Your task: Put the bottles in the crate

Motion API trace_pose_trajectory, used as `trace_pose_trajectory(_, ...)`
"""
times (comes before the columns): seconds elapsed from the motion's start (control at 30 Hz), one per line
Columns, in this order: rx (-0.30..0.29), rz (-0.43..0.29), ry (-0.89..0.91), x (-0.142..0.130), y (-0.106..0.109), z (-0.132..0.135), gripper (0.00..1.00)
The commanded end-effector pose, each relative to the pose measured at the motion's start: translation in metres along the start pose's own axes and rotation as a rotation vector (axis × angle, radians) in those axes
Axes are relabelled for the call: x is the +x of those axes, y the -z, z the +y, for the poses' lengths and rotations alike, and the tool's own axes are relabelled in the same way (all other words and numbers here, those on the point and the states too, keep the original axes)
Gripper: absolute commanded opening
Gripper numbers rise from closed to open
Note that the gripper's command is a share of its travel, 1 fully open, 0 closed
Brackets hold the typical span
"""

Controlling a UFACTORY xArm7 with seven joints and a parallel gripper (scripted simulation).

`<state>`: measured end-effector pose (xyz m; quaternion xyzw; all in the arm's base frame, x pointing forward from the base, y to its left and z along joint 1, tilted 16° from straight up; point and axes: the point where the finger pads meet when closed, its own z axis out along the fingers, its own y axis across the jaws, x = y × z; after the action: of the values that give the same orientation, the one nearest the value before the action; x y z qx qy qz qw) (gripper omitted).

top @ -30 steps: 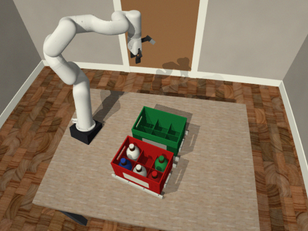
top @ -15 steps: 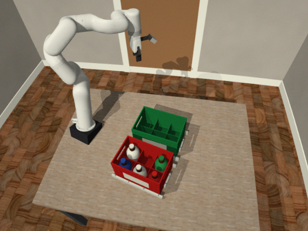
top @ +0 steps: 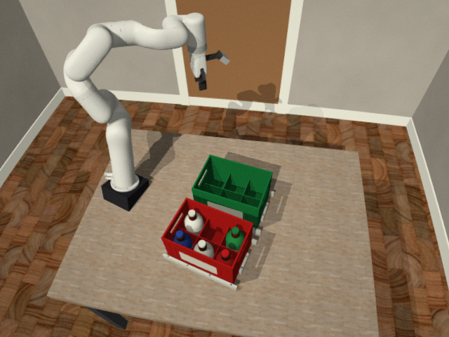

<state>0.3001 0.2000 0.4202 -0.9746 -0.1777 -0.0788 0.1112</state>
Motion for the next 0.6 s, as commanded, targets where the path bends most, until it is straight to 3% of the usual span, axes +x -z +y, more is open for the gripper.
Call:
trace_pose_trajectory(0.0, 0.000, 0.003, -0.133, 0.010, -0.005, 0.017, 0.65)
trace_pose_trajectory(0.57, 0.001, 0.003, -0.613, 0.045, -0.028, 0.079, 0.65)
